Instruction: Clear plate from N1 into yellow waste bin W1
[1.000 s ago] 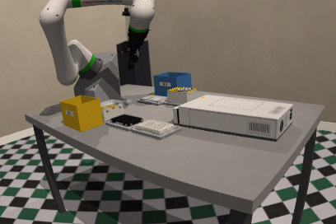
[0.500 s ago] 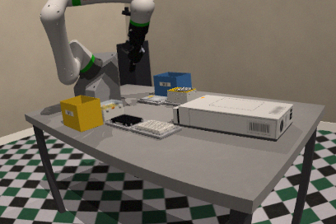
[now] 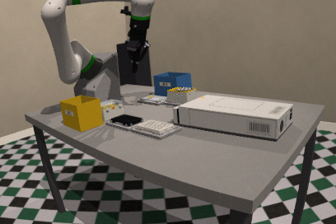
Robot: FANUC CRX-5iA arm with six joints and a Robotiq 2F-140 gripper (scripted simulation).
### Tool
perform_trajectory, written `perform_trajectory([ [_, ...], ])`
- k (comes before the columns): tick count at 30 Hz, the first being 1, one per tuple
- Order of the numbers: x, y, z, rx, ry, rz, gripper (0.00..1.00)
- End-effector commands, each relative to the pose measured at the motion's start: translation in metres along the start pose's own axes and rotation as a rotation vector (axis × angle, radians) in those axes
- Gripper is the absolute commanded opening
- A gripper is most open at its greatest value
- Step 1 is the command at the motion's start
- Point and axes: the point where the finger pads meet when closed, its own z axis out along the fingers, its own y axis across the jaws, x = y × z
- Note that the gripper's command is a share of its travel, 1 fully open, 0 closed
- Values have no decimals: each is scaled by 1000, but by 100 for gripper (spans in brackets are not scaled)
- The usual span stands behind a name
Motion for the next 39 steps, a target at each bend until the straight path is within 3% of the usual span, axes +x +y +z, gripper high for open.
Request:
perform_trajectory([
  [1, 2, -4, -4, 34, 38, -128, 10],
  [23, 15, -34, -38, 119, 278, -741, 10],
  [39, 15, -54, -69, 113, 470, -1148, 10],
])
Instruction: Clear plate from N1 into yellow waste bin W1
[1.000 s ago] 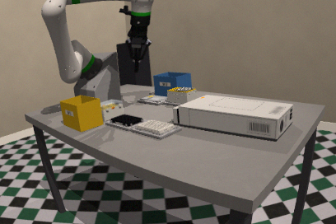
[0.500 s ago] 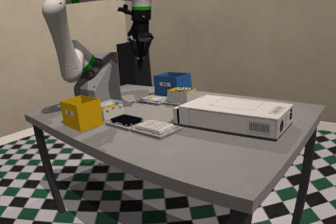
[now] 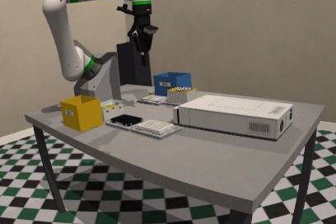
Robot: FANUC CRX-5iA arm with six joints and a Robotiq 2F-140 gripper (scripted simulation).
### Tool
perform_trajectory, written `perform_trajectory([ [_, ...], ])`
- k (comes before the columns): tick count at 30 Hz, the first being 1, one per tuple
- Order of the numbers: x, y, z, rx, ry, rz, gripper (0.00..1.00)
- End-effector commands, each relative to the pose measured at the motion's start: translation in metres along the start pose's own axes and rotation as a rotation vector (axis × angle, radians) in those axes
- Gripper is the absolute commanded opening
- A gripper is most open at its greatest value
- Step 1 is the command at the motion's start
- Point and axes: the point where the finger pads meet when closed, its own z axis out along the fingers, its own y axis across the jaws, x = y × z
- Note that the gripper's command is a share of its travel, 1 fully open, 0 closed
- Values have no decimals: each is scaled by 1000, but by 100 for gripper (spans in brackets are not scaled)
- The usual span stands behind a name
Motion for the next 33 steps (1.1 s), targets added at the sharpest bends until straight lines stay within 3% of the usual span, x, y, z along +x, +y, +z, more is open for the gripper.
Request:
perform_trajectory([
  [1, 3, -1, -3, 0, 38, -98, 10],
  [13, 3, -1, -3, -1, 37, -98, 10],
  [14, 6, -4, -2, 0, 38, -80, 70],
  [33, 52, -50, 17, 0, 38, -80, 70],
])
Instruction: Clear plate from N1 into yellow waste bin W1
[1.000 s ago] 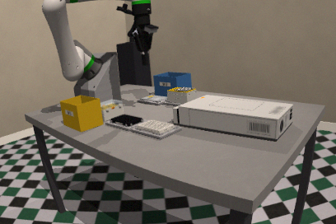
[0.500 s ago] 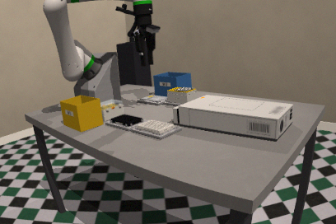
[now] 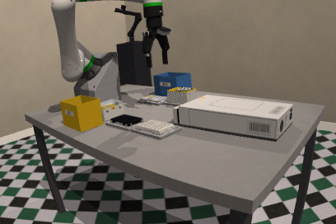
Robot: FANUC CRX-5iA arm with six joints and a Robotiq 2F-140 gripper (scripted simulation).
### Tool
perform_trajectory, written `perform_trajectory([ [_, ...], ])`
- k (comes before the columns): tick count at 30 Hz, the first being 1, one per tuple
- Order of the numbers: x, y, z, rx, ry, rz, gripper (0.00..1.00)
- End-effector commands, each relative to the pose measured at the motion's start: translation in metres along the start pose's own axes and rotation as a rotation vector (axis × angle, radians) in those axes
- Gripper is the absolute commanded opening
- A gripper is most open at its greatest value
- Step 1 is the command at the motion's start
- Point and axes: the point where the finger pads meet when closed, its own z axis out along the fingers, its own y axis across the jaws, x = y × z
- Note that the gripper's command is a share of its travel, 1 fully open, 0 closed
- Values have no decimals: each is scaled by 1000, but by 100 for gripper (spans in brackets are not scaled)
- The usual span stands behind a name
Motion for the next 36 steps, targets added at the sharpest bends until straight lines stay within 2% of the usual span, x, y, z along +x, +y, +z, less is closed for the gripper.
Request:
perform_trajectory([
  [1, 12, -10, 4, 0, 1, 0, 70],
  [36, 101, -89, 41, 1, 2, 0, 70],
])
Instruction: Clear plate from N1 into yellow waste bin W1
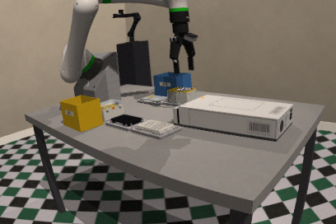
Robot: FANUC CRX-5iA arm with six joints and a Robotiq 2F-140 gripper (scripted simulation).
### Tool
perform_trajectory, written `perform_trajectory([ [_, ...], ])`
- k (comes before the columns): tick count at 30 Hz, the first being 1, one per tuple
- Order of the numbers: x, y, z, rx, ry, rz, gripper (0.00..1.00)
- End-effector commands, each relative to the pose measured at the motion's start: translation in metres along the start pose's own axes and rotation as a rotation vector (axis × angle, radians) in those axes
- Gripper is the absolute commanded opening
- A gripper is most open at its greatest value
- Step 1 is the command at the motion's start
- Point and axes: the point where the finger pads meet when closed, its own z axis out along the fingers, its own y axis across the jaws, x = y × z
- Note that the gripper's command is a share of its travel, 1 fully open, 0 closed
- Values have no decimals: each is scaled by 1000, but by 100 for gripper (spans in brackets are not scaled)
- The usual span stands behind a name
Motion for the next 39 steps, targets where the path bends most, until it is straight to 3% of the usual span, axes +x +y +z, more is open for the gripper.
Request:
perform_trajectory([
  [1, 13, -11, 3, 0, 1, 0, 70],
  [32, 90, -79, 36, 0, 1, 0, 70],
  [39, 91, -80, 36, 0, 1, 0, 70],
])
